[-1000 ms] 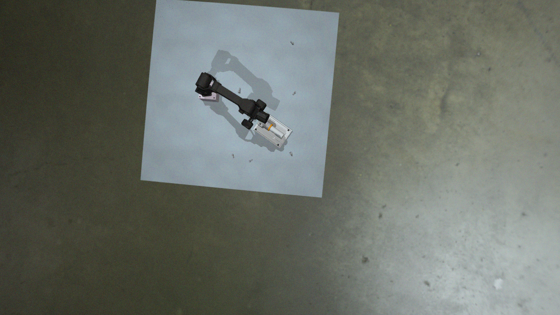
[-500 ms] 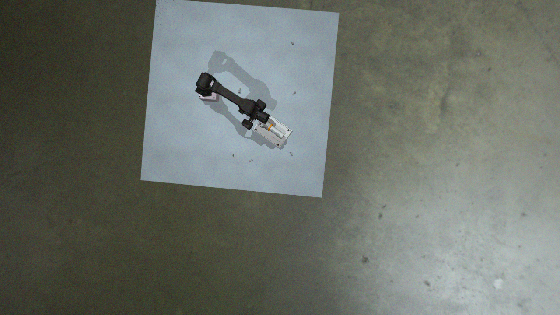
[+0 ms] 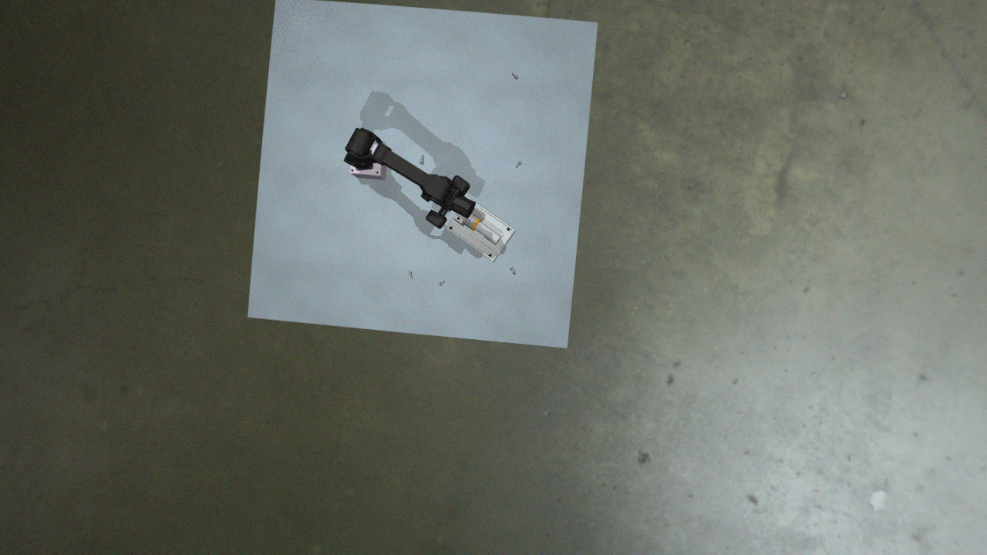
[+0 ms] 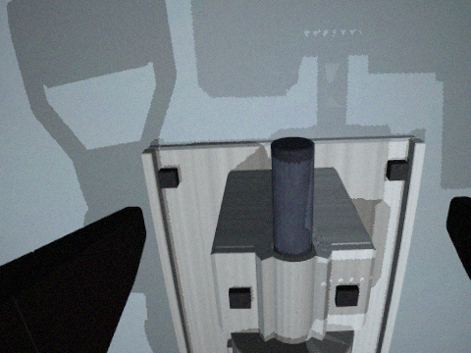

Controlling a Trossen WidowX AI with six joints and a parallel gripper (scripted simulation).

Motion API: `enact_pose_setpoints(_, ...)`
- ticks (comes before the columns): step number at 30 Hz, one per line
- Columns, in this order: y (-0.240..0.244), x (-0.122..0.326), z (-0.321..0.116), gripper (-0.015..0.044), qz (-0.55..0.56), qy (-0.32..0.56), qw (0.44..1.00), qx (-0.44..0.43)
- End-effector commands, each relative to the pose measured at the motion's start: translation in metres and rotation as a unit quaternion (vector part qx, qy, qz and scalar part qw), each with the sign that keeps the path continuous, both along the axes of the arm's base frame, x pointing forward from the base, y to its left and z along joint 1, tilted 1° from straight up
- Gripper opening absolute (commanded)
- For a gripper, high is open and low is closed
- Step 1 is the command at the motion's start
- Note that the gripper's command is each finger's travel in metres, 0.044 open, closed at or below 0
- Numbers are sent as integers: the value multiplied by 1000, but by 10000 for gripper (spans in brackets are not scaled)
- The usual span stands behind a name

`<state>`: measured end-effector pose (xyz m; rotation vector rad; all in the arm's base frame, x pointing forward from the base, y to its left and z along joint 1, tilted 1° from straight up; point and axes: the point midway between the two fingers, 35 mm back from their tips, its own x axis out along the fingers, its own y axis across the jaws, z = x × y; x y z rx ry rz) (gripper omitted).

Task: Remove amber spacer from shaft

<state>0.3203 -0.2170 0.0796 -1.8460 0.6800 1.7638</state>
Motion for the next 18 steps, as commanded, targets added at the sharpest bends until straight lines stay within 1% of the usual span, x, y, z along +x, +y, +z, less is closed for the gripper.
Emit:
enact_pose_setpoints(1, 1, 0, -9, 440, 2, 2, 1000, 5)
enact_pose_setpoints(18, 2, 1, -37, 440, 2, 2, 1000, 5)
